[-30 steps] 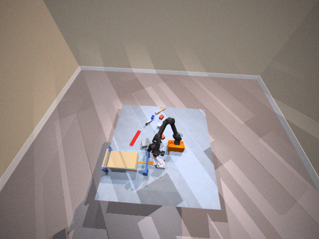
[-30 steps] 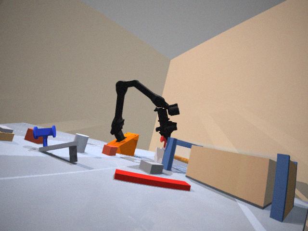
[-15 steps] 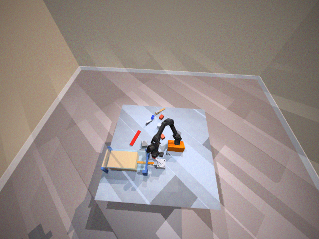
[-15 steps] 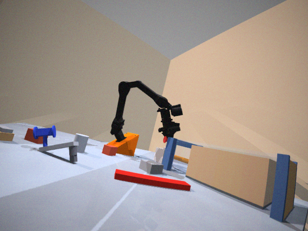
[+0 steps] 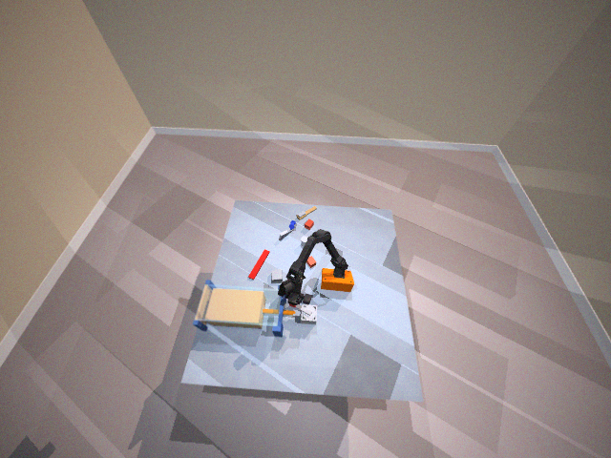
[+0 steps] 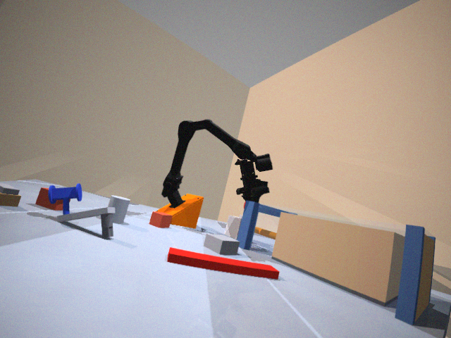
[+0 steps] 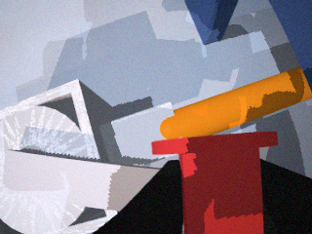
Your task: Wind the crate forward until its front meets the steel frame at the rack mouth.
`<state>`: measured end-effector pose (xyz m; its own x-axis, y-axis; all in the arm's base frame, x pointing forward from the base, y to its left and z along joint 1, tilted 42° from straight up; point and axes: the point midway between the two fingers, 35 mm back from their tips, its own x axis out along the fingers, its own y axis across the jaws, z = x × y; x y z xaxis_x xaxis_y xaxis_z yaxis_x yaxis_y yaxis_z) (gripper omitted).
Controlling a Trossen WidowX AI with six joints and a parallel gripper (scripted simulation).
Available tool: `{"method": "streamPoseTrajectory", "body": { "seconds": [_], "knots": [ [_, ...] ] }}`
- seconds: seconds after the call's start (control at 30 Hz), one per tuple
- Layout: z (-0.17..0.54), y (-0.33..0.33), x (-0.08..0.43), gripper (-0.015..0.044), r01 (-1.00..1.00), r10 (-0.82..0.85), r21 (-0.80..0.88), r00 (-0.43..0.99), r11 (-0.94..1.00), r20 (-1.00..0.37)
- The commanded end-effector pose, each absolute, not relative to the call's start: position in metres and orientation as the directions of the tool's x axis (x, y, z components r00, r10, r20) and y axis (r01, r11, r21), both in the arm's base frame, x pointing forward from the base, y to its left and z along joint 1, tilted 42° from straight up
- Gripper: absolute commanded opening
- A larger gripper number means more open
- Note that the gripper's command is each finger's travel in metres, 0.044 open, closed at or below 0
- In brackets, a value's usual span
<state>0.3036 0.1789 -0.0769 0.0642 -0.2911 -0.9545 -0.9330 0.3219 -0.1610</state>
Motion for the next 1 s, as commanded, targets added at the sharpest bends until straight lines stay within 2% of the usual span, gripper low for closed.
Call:
{"method": "streamPoseTrajectory", "body": {
  "seconds": [0.0,0.97],
  "knots": [
    [-0.085,0.183,0.307,0.0000,-0.933,-0.294,-0.164,0.066,0.321,-0.953],
    [-0.112,0.215,0.315,0.0000,-0.932,-0.291,-0.164,0.068,0.322,-0.954]
  ]
}}
